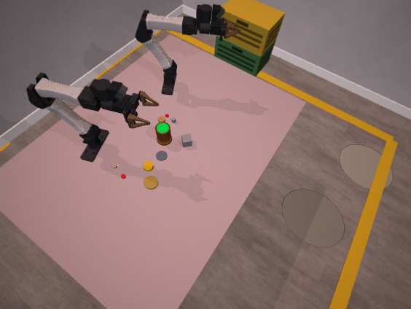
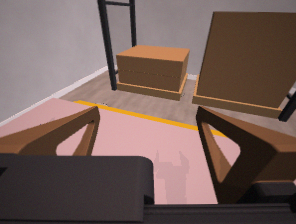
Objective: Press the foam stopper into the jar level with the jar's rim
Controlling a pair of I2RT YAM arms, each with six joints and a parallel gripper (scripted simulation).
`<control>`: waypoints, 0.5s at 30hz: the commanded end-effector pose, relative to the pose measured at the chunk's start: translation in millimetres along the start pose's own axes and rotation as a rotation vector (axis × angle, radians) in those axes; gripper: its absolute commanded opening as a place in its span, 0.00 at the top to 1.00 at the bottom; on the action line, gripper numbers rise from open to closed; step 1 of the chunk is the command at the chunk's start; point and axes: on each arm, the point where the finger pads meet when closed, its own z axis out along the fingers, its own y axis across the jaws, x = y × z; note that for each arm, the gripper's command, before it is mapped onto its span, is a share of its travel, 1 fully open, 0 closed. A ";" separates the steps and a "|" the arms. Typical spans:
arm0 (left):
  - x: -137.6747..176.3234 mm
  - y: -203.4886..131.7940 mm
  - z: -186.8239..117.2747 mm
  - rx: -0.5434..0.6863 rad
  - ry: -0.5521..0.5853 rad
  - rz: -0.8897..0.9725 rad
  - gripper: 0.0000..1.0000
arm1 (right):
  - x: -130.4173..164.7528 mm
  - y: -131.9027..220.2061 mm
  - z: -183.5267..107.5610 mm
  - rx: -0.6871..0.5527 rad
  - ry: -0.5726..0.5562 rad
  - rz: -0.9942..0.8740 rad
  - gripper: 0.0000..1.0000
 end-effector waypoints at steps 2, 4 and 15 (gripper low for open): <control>1.7 -1.8 4.1 0.008 0.008 -0.006 1.00 | 7.6 -0.8 8.1 0.004 0.030 -0.008 0.02; 2.9 -2.1 4.5 0.008 0.011 -0.006 1.00 | 1.9 -1.3 4.3 0.006 0.015 -0.009 0.02; 8.1 -3.6 6.2 0.012 0.026 -0.006 1.00 | -11.7 -3.1 1.8 0.011 -0.026 -0.009 0.02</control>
